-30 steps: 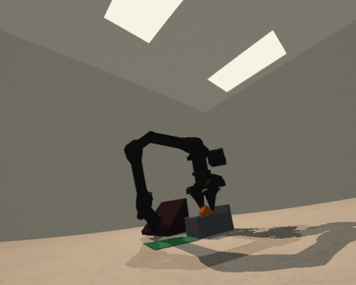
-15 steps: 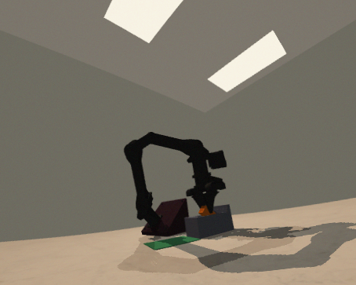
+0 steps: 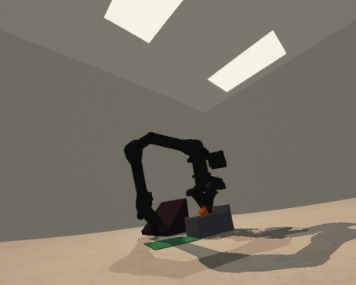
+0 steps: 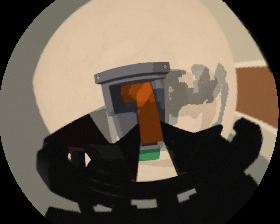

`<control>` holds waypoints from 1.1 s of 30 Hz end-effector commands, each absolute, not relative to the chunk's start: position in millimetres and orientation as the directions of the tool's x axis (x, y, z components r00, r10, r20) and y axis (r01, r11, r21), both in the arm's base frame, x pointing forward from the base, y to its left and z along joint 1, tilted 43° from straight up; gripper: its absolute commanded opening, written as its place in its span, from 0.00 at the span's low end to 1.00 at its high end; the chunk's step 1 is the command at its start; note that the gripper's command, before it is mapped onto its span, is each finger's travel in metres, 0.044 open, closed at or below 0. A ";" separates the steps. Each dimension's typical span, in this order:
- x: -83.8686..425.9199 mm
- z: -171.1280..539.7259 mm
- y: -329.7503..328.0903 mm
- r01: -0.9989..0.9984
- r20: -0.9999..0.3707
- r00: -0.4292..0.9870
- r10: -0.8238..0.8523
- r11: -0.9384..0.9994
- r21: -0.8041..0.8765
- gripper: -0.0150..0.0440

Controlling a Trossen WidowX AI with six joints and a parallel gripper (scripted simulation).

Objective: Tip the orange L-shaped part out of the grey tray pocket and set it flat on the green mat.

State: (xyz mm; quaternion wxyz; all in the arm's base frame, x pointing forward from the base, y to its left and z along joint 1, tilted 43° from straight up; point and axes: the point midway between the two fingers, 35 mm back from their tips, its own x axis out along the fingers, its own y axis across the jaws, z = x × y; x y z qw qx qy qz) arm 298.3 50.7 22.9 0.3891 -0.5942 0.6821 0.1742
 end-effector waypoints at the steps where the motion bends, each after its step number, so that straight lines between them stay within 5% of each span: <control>1: 298.6 23.3 51.1 -0.946 -0.738 0.009 -0.675 0.234 -0.226 0.25; 33: 296.7 57.4 81.9 -0.949 -0.736 0.006 -0.677 0.229 -0.219 0.25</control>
